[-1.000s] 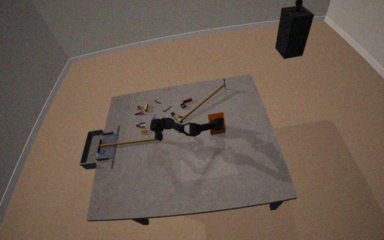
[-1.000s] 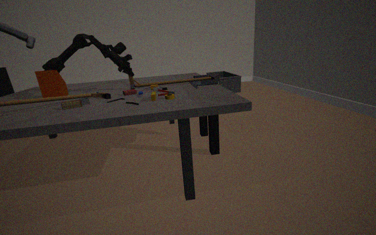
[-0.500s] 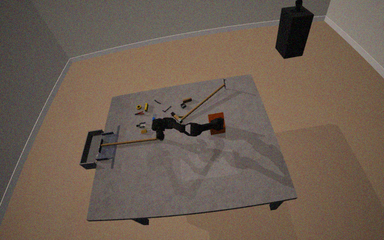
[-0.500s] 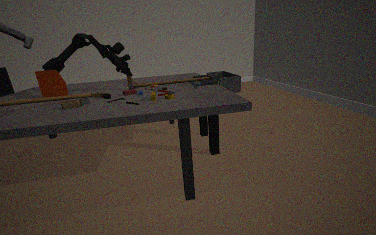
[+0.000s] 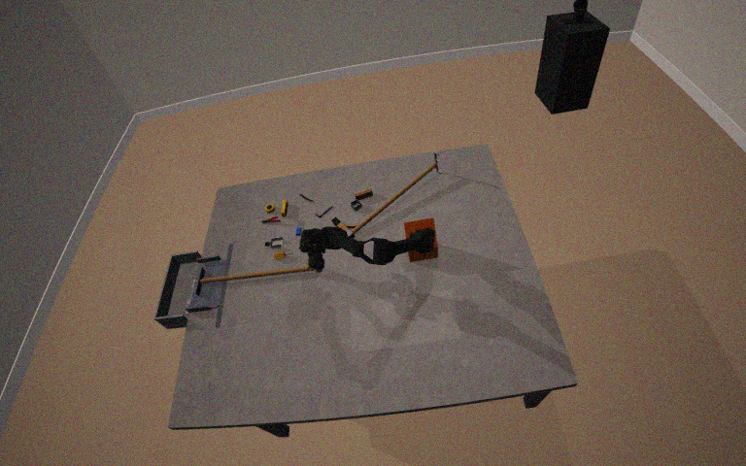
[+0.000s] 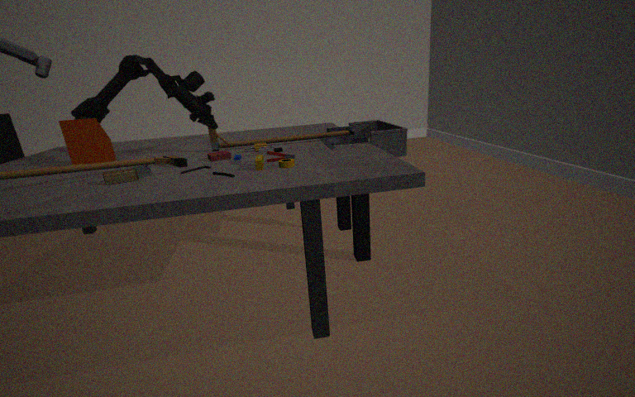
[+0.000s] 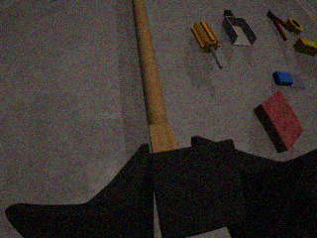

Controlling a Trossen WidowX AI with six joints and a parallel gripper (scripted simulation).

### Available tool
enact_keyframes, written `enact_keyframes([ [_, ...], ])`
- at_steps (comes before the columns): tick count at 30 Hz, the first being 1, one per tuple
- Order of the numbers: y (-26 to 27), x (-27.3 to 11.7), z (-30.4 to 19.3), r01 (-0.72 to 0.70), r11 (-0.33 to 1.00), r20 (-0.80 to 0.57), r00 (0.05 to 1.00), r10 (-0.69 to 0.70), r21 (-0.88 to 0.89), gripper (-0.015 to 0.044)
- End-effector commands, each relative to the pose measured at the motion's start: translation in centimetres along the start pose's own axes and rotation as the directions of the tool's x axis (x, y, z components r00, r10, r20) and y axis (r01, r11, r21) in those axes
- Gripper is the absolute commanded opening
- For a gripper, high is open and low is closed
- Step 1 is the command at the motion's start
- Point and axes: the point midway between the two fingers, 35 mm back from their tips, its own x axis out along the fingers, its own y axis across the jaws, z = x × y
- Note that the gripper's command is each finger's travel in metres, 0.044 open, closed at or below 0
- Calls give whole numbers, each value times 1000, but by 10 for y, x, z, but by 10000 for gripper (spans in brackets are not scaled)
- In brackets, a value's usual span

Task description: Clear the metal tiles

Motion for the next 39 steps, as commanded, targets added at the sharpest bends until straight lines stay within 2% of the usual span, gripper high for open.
enact_keyframes([
  [1,1,-7,1,-2,1000,13,1000,2,-7,0],
  [39,1,-46,-41,1,1000,15,1000,-1,-5,0],
])
